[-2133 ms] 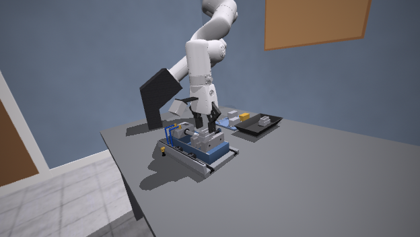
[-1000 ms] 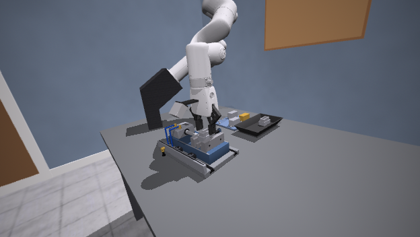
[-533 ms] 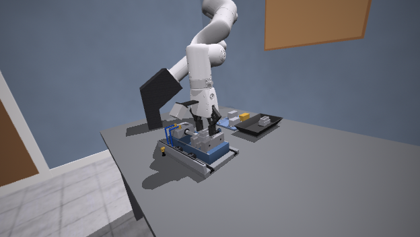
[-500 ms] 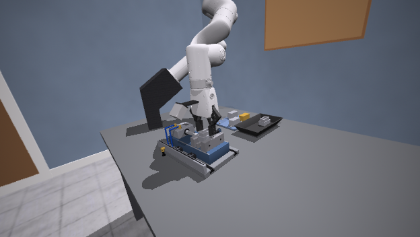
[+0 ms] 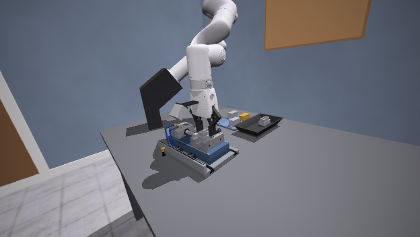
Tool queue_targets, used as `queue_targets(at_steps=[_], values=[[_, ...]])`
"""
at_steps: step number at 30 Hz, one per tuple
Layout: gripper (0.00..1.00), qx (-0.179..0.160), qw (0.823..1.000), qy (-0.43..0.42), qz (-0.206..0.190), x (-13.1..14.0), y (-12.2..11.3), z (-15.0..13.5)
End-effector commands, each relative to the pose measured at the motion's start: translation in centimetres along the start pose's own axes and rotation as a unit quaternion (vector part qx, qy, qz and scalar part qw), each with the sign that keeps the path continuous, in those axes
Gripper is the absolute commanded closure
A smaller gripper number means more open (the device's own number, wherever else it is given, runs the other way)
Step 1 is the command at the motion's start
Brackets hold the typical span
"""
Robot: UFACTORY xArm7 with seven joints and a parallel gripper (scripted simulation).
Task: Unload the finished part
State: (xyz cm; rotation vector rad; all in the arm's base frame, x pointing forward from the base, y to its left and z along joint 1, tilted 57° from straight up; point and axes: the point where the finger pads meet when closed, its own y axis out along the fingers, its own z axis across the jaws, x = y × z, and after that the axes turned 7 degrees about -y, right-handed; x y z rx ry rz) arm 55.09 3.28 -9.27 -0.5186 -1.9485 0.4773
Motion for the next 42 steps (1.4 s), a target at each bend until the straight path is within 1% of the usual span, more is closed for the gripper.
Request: queue_targets(at_steps=[1,5,6,42], values=[[0.31,-0.001,1.0,0.0,0.002,-0.19,-0.25,-0.08],[0.31,-0.001,1.0,0.0,0.002,-0.19,-0.25,-0.08],[1.0,-0.001,1.0,0.0,0.002,-0.19,-0.25,-0.08],[1.0,-0.001,1.0,0.0,0.002,-0.19,-0.25,-0.08]])
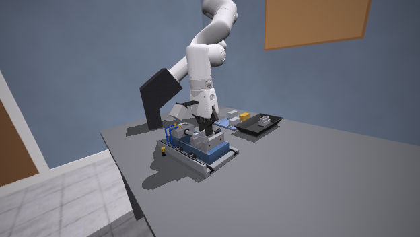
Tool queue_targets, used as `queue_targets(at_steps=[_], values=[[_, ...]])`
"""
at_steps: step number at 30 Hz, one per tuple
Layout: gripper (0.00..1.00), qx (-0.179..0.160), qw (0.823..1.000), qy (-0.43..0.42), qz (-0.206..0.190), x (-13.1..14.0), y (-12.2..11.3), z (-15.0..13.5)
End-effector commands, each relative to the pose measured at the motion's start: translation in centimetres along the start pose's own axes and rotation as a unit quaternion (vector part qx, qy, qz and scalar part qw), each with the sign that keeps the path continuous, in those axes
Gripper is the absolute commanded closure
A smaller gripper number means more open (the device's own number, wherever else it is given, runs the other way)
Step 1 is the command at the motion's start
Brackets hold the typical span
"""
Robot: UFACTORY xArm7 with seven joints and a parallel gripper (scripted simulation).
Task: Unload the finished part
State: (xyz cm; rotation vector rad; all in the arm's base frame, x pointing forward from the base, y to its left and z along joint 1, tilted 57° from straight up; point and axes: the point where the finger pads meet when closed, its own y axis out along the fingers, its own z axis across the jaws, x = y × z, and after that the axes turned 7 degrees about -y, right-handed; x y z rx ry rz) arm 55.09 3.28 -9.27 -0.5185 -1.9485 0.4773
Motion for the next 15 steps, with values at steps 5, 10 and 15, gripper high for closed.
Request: queue_targets(at_steps=[5,10,15], values=[[1.0,-0.001,1.0,0.0,0.002,-0.19,-0.26,-0.08],[1.0,-0.001,1.0,0.0,0.002,-0.19,-0.26,-0.08],[1.0,-0.001,1.0,0.0,0.002,-0.19,-0.4,-0.08]])
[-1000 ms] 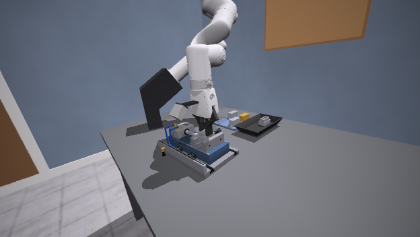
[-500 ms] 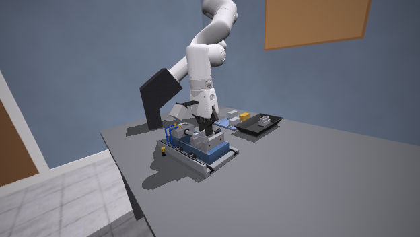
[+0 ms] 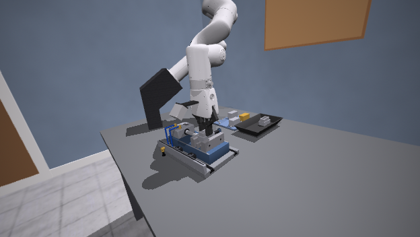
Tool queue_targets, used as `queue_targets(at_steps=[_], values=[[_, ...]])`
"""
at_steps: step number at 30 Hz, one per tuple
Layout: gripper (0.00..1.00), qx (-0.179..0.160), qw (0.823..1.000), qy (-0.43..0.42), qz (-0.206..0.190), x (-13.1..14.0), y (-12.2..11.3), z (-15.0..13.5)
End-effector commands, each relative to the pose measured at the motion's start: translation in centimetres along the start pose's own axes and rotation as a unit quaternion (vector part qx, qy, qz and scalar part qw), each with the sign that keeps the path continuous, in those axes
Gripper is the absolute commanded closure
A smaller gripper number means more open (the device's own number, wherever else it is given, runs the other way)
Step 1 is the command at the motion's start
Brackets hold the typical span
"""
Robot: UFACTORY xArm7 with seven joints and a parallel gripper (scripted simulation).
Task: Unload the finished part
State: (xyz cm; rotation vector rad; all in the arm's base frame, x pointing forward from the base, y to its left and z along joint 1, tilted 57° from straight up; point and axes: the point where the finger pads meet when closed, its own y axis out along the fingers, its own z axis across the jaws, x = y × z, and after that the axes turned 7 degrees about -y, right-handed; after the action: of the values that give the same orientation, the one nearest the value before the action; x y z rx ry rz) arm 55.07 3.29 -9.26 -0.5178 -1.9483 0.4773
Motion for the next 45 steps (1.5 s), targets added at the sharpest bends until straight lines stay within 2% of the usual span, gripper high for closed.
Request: queue_targets(at_steps=[1,31,45], values=[[1.0,-0.001,1.0,0.0,0.003,-0.2,-0.5,-0.1],[1.0,-0.001,1.0,0.0,0.003,-0.2,-4.4,-0.1],[1.0,-0.002,1.0,0.0,0.003,-0.2,-4.9,-0.1]])
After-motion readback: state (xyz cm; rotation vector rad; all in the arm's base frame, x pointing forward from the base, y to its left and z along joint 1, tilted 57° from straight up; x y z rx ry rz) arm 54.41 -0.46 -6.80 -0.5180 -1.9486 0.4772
